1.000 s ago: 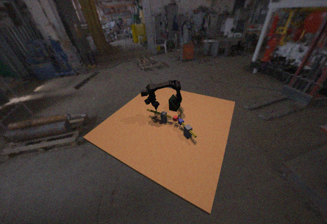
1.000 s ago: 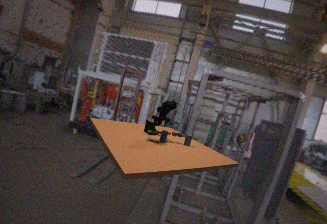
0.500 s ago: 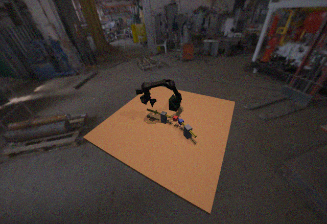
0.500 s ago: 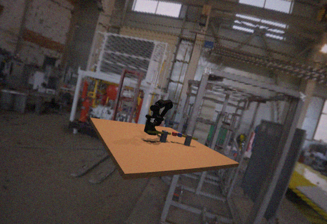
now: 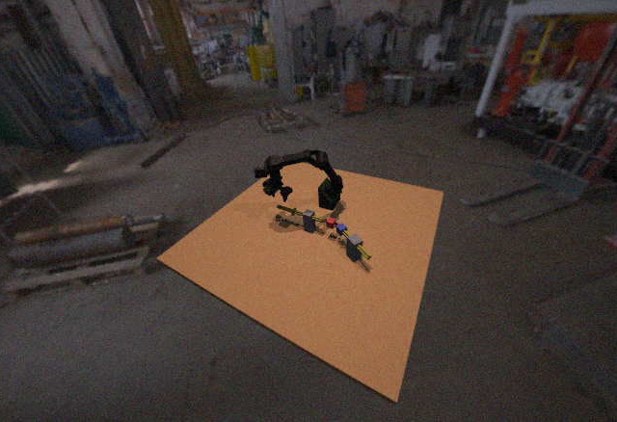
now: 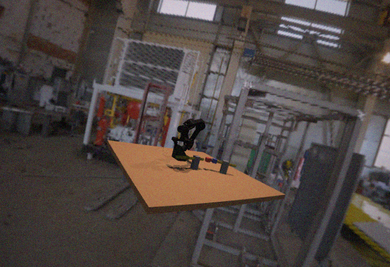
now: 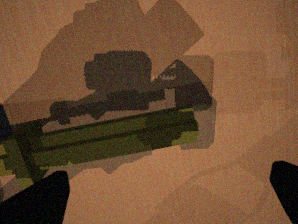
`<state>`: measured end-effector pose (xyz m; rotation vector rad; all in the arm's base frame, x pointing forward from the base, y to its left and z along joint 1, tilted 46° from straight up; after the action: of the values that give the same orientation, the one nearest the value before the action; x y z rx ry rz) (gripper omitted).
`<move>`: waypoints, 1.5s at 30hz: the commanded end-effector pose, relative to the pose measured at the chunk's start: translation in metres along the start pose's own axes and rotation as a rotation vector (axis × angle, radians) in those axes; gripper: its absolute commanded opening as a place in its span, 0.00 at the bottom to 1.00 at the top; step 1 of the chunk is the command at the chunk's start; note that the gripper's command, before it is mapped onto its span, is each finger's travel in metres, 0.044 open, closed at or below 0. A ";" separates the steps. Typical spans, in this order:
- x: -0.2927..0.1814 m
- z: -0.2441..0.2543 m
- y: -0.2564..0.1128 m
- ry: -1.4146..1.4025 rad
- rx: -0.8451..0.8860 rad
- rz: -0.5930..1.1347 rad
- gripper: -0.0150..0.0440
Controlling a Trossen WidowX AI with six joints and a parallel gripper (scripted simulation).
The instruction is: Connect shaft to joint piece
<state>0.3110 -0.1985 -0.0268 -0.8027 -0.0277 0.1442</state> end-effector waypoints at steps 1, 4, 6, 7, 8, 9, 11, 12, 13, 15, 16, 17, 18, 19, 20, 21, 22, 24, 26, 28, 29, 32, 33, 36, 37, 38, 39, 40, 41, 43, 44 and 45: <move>-0.001 -0.002 0.009 0.140 0.006 0.007 1.00; 0.000 -0.002 0.013 0.243 0.006 0.008 1.00; 0.000 -0.002 0.016 0.313 0.005 0.009 1.00; 0.000 -0.002 0.018 0.347 0.005 0.010 1.00; 0.000 -0.002 0.020 0.382 0.005 0.010 1.00; 0.000 -0.002 0.021 0.416 0.005 0.010 1.00; 0.000 -0.003 0.024 0.486 0.004 0.011 1.00; 0.000 -0.003 0.026 0.520 0.004 0.012 1.00; 0.000 -0.003 0.027 0.555 0.004 0.012 1.00; 0.000 -0.003 0.030 0.624 0.004 0.013 1.00; 0.000 -0.003 0.032 0.659 0.003 0.014 1.00; 0.000 -0.003 0.033 0.693 0.003 0.014 1.00; 0.000 -0.003 0.035 0.728 0.003 0.014 1.00; 0.000 -0.003 0.036 0.762 0.003 0.015 1.00; 0.000 -0.003 0.038 0.797 0.002 0.015 1.00; 0.000 -0.003 0.039 0.831 0.002 0.016 1.00; 0.000 -0.003 0.041 0.866 0.002 0.016 1.00; 0.000 -0.003 0.044 0.935 0.001 0.017 1.00; 0.000 -0.003 0.047 1.004 0.000 0.018 1.00; 0.000 -0.003 0.050 1.074 -0.001 0.019 1.00; 0.000 -0.003 0.051 1.108 -0.001 0.019 1.00; 0.000 -0.003 0.056 1.212 -0.003 0.020 1.00; 0.000 -0.003 0.057 1.247 -0.003 0.021 1.00; 0.000 -0.003 0.062 1.351 -0.005 0.022 1.00; 0.000 -0.003 0.063 1.379 -0.005 0.022 1.00; 0.000 -0.003 0.064 1.397 -0.006 0.023 1.00; 0.000 -0.003 0.064 1.402 -0.006 0.023 1.00; 0.000 -0.003 0.064 1.402 -0.006 0.023 1.00; 0.000 -0.003 0.064 1.402 -0.006 0.023 1.00; 0.000 -0.003 0.064 1.402 -0.006 0.023 1.00; 0.000 -0.003 0.064 1.402 -0.006 0.023 1.00; 0.000 -0.003 0.064 1.402 -0.006 0.023 1.00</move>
<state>0.3043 -0.1581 -0.0734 -0.7746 1.2816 -0.4147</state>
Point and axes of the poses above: the point midway between the two fingers, 35 mm back from their tips, its own y axis out along the fingers, its own z axis across the jaws, x = y × z, the point moved 6 cm from there along -y, back along the fingers, and after that the axes turned 8 degrees about -y, right-handed, at the moved point
